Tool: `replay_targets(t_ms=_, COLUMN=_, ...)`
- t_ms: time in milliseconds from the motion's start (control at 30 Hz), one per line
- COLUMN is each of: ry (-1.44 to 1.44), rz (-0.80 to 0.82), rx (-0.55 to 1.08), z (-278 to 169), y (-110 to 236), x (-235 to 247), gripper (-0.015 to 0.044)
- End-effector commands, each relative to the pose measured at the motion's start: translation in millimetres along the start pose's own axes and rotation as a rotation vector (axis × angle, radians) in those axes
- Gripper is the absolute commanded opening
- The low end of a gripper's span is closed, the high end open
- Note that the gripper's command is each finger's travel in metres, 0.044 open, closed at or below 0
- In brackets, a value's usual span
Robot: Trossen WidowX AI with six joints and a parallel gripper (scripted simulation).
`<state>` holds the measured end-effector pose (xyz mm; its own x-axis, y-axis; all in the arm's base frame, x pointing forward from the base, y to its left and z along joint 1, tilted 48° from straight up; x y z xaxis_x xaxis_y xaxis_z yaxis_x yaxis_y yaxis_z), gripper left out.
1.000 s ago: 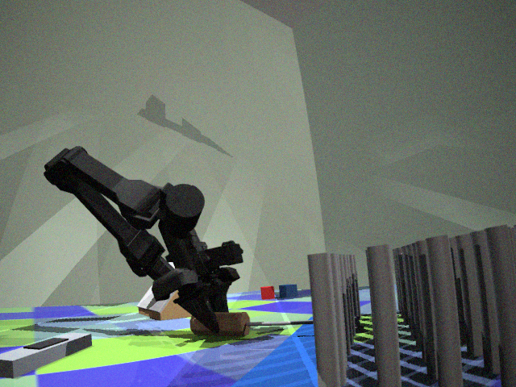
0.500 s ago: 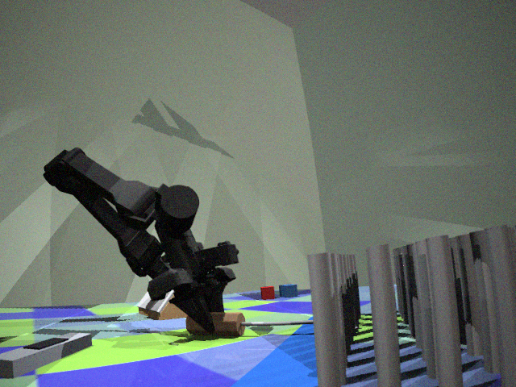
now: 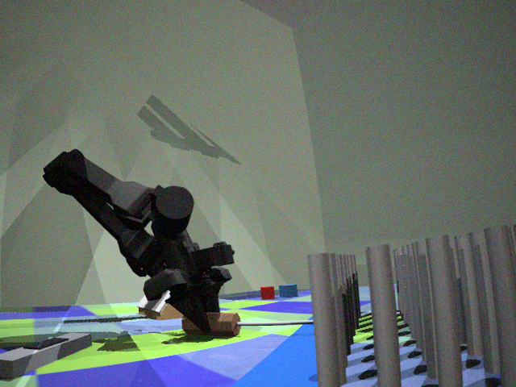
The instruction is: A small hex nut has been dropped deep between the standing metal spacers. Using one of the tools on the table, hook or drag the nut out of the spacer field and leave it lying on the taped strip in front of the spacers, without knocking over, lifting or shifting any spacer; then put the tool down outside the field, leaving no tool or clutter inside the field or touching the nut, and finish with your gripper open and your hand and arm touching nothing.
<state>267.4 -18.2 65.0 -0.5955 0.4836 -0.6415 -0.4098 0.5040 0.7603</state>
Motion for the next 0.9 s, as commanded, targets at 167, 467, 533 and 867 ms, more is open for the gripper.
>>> replay_targets(t_ms=167, ry=0.003, rz=0.000, rx=-0.001, z=-5, y=3, x=0, gripper=0.0000)
replay_targets(t_ms=467, ry=0.003, rz=0.000, rx=-0.001, z=-9, y=5, x=0, gripper=0.0000)
replay_targets(t_ms=533, ry=0.003, rz=0.000, rx=-0.001, z=-10, y=5, x=0, gripper=0.0000)
replay_targets(t_ms=867, ry=0.003, rz=0.000, rx=-0.001, z=-13, y=7, x=1, gripper=0.0000)
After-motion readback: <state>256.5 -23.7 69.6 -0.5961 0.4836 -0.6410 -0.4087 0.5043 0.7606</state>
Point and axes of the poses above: the point midway between the two fingers, 35 mm back from their tips, its own y axis back along the fingers, its own x axis across the jaws, z = x × y, the point moved 6 cm from there along y, back along the fingers, and after that the axes turned 3 degrees about y, right-handed, at the moved point
